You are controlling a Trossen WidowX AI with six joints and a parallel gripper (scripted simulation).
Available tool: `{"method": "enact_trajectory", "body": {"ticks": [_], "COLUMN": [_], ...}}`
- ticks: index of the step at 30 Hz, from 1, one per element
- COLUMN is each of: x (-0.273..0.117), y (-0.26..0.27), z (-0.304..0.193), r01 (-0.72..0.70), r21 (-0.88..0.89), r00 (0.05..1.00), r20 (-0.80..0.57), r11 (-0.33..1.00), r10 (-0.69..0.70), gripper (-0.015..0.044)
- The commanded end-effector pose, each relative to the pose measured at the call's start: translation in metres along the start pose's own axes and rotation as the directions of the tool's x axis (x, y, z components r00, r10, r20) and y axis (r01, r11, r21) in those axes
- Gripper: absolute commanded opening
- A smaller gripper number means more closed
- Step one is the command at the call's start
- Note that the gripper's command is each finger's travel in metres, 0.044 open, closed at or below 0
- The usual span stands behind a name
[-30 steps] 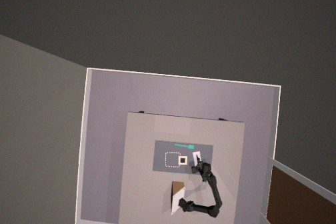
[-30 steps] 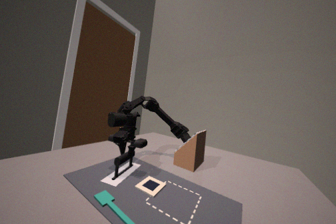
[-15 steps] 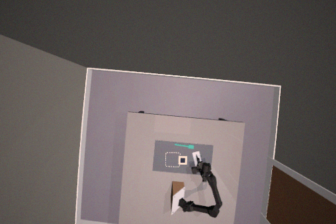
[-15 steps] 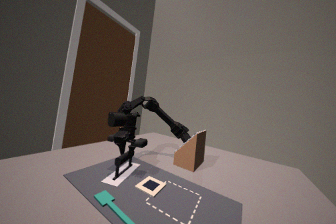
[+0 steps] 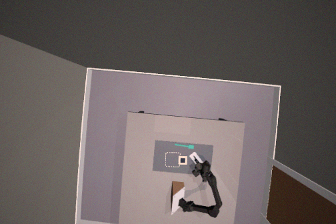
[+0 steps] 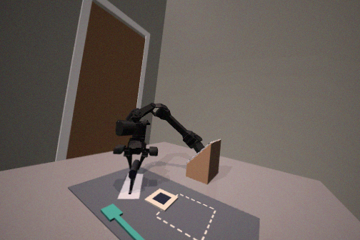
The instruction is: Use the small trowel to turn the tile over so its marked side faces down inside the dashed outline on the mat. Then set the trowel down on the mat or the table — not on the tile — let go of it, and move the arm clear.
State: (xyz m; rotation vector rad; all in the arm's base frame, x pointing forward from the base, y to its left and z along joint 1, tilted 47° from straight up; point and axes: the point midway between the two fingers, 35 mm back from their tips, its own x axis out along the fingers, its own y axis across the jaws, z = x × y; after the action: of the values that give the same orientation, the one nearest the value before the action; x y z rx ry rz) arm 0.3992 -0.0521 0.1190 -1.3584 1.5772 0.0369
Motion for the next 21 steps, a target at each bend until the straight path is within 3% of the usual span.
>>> {"method": "enact_trajectory", "body": {"ticks": [1, 21], "x": [0.0009, 0.0009], "y": [0.0001, 0.0002], "z": [-0.0013, -0.0012], "r01": [-0.001, -0.004], "r21": [-0.154, -0.651], "r00": [1.0, 1.0], "r20": [-0.006, -0.006], "r11": [0.988, 0.759], "r10": [0.0, 0.0], "gripper": [0.013, 0.013]}}
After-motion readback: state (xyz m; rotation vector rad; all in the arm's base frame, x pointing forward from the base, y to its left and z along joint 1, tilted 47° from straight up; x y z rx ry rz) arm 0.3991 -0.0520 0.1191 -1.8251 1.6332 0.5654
